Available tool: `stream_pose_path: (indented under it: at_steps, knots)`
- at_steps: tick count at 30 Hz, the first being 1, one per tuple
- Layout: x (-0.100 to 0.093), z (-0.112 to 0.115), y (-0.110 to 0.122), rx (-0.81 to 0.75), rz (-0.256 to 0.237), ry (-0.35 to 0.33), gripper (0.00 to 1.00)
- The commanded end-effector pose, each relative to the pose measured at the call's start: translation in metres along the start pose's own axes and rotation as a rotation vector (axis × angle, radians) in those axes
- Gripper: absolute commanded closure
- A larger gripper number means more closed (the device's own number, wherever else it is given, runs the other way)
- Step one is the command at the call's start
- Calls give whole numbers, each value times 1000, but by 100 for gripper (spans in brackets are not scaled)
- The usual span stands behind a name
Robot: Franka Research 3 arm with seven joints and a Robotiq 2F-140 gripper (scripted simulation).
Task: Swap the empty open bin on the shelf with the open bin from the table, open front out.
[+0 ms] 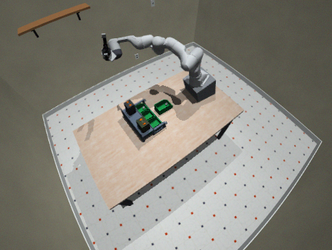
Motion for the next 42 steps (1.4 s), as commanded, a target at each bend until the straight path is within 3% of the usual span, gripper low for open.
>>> stream_pose_path:
  at_steps: [1, 12, 27, 29, 42]
  knots:
    - [8, 1, -5, -1, -7, 3, 0]
    - [38, 0, -23, 16, -30, 27, 0]
    - [123, -16, -85, 68, -114, 97, 0]
    - [123, -16, -85, 68, -114, 97, 0]
    - [209, -64, -178, 131, -250, 184, 0]
Point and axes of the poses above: the point where the finger pads meet when closed, its own x axis out along the fingers, its own y axis across the jaws, z = x × y, the point moved 2 cm from there along -x, back along the fingers, and after that the axes turned 11 degrees about -x, right-handed, at the moved point
